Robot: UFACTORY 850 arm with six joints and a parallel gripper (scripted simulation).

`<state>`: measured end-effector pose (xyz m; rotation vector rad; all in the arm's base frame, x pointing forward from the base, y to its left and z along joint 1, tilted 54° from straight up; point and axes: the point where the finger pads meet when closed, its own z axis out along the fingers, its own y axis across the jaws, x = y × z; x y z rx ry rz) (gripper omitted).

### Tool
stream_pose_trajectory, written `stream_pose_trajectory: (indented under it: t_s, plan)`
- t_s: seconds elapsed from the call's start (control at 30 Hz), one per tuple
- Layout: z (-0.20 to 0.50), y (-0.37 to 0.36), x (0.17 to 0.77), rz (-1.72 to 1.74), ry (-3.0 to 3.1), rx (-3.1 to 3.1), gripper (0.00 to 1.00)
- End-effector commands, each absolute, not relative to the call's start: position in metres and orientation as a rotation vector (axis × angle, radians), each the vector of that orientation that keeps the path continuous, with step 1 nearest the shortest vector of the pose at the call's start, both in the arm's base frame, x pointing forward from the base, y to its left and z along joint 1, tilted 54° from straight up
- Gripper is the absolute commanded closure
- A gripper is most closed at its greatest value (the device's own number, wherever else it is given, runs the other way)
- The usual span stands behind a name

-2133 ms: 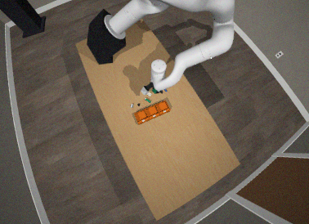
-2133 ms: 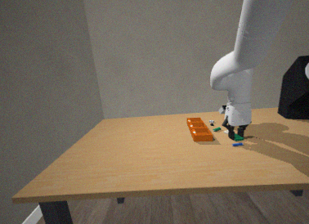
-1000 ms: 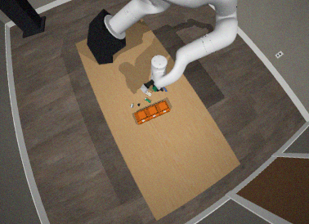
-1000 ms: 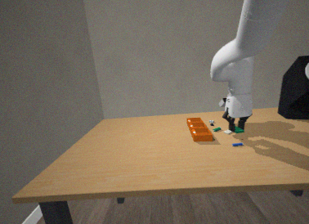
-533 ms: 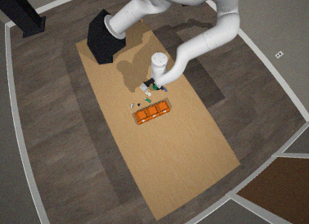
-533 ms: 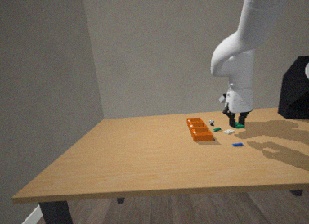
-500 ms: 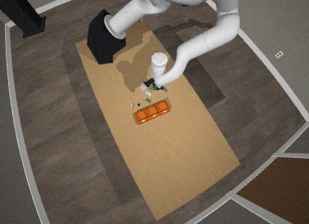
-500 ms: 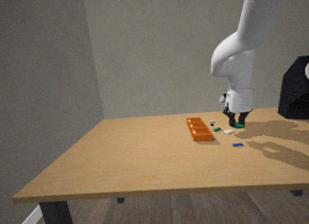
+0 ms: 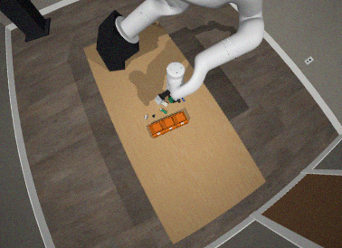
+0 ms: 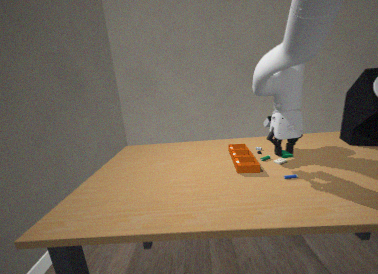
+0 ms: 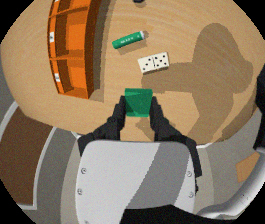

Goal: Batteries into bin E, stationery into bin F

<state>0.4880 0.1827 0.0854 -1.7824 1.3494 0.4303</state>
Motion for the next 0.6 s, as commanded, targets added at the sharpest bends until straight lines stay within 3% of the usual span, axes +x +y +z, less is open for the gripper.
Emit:
stream_pose_trajectory:
  t_s: [0.0,0.57]
  plan:
    - [0.080,0.173,0.509,0.431,1.349,-1.782,1.00]
    - [0.059,0.137,0.584,0.310,1.137,-1.905,1.00]
